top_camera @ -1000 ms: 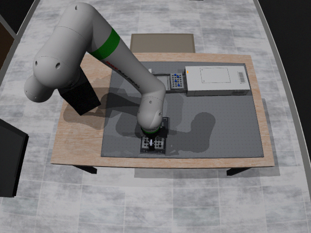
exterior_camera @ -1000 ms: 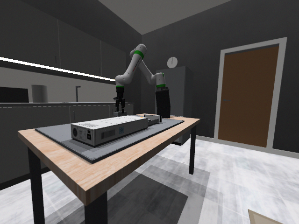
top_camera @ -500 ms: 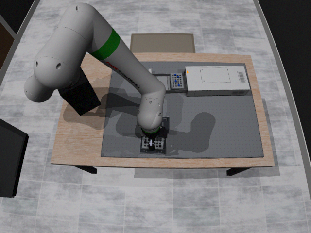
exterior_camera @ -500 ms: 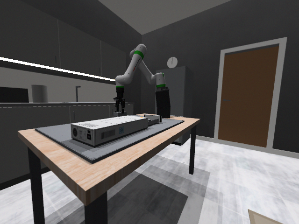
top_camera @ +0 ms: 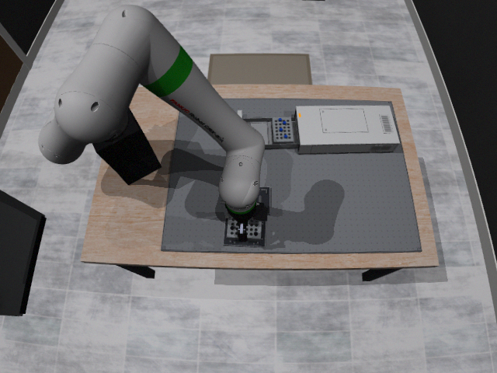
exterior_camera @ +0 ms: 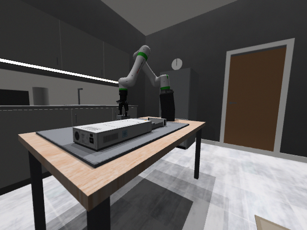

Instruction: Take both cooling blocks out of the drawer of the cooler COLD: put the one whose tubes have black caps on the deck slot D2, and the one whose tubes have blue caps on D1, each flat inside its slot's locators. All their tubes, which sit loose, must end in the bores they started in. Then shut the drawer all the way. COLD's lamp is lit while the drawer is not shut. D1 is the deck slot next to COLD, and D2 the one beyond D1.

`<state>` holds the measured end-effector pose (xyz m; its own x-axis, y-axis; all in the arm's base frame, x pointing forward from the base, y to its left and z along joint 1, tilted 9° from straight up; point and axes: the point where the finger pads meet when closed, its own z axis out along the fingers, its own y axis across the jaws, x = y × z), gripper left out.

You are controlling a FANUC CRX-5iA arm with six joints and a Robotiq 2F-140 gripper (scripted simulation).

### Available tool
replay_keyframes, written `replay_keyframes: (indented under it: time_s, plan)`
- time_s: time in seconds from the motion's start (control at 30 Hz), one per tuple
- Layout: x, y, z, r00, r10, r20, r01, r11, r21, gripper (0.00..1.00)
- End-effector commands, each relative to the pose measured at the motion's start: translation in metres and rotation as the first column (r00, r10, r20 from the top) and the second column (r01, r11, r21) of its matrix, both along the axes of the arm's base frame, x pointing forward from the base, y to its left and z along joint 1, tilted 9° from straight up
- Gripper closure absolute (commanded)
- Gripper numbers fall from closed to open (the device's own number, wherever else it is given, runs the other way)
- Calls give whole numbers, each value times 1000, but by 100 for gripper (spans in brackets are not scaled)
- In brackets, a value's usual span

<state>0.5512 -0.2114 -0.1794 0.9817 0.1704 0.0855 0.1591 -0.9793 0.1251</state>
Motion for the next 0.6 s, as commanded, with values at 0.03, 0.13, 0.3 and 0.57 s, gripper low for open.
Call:
replay_keyframes:
  time_s: [0.03, 0.13, 0.3, 0.57]
  plan:
    - [1, 0, 0, 1000, 0, 2, 0, 1000, -1, 90]
    - [1, 0, 0, 1000, 0, 2, 0, 1000, -1, 90]
    - [1, 0, -1, 1000, 0, 2, 0, 1000, -1, 90]
    - [1, 0, -2, 1000, 0, 2, 0, 1000, -1, 90]
